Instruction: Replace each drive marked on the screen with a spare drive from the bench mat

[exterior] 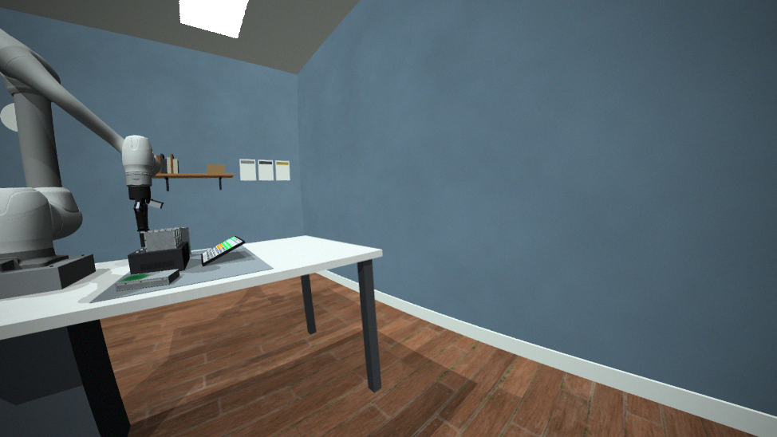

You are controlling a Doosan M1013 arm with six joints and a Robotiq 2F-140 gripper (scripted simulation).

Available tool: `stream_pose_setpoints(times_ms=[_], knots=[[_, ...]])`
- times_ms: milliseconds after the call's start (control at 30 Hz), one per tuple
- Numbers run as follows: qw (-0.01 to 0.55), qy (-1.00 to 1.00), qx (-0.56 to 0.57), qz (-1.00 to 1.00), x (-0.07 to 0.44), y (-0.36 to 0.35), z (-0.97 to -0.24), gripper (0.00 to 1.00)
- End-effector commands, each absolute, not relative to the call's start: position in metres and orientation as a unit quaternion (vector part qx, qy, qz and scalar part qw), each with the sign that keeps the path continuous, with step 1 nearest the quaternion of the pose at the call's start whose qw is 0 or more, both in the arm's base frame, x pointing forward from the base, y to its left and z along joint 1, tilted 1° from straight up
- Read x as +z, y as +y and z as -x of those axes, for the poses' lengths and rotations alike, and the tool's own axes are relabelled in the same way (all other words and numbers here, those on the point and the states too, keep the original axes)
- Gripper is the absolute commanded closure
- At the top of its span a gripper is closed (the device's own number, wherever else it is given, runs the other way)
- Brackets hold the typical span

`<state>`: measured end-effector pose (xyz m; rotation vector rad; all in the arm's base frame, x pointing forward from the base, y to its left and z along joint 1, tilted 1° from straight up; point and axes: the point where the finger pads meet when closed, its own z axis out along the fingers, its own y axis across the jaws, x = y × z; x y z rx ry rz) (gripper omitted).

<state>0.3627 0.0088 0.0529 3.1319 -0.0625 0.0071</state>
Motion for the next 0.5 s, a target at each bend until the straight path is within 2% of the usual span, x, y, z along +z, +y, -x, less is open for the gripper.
stream_pose_setpoints(times_ms=[0, 467], knots=[[0.004, -0.02, 0.003, -1.0, 0.0524, 0.0089, -0.3632, 0.9], [0.004, -0.02, 0.003, -1.0, 0.0477, 0.0088, -0.3632, 0.9]])
